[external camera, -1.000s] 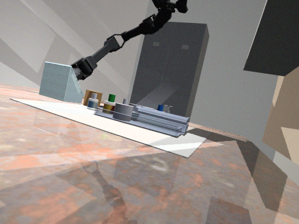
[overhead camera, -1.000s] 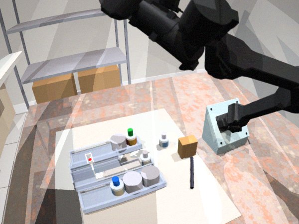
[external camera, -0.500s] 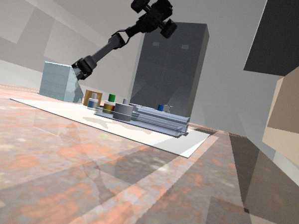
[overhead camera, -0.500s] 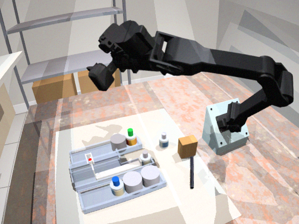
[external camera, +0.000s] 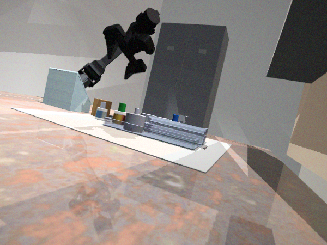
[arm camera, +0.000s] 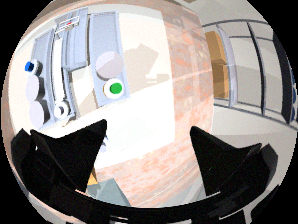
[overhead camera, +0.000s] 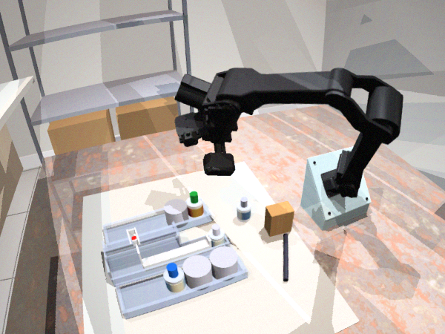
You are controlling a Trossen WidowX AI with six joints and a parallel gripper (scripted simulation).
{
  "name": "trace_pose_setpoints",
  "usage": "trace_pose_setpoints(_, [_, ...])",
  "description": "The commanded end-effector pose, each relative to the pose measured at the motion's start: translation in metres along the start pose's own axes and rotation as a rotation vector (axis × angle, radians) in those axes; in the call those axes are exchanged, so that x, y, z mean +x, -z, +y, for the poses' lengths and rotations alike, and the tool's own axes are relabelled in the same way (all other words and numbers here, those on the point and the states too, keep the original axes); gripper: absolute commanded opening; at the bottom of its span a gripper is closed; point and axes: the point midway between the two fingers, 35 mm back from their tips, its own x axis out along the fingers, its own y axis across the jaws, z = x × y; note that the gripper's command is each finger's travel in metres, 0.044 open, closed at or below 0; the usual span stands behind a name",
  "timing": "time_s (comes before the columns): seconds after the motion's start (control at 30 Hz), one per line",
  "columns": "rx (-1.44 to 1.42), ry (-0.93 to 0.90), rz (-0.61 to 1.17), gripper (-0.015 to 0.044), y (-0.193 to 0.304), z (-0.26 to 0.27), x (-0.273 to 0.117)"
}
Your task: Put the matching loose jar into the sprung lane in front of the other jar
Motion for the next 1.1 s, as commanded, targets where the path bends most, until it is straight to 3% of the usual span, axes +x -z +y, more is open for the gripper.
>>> trace_pose_setpoints(0.0, [-0.110,-0.326,0.163,0.0440,0.060,0.031,0.026])
trace_pose_setpoints(0.13, [-0.142,-0.501,0.196,0.0440,0.084,0.048,0.029])
trace_pose_setpoints(0.47, [-0.142,-0.501,0.196,0.0440,0.085,0.052,0.027])
trace_pose_setpoints(0.6, [-0.142,-0.502,0.195,0.0440,0.094,0.068,0.053])
trace_pose_setpoints(1.07, [-0.142,-0.503,0.195,0.0440,0.097,0.076,0.068])
